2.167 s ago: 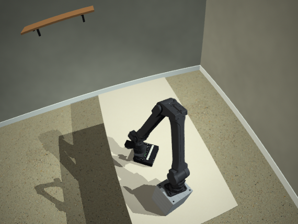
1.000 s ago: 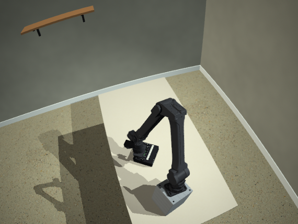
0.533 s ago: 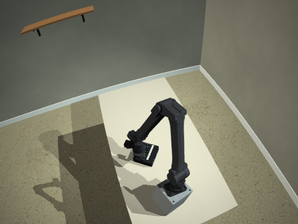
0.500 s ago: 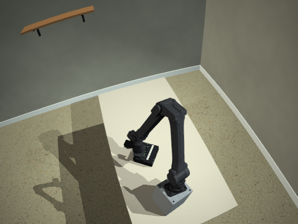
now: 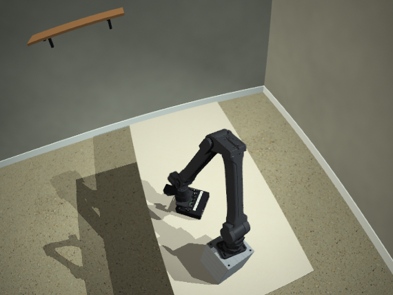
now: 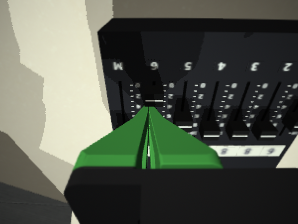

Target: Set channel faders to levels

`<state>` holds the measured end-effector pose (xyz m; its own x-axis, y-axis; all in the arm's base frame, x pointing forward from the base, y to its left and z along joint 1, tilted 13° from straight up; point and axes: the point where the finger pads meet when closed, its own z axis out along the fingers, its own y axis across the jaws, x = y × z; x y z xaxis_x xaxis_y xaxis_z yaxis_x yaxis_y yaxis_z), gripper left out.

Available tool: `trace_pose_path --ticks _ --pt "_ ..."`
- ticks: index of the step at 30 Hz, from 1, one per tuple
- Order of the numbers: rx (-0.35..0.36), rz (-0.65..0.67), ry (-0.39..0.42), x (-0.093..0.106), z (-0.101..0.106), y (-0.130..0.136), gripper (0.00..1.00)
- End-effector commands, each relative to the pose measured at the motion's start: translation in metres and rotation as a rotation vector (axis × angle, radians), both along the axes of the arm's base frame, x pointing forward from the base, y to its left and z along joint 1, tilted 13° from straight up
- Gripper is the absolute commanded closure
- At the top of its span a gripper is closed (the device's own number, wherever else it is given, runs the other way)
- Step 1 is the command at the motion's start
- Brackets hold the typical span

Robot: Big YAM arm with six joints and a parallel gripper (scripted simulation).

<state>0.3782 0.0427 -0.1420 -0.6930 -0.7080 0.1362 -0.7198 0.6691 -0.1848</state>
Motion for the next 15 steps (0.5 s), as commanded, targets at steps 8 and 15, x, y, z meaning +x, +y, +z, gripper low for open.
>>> trace_pose_path --ticks 8,15 --pt "0.008 0.003 -0.043 0.023 0.009 0.009 1.00" --pt "0.009 0.000 -0.050 0.014 0.013 -0.003 1.00"
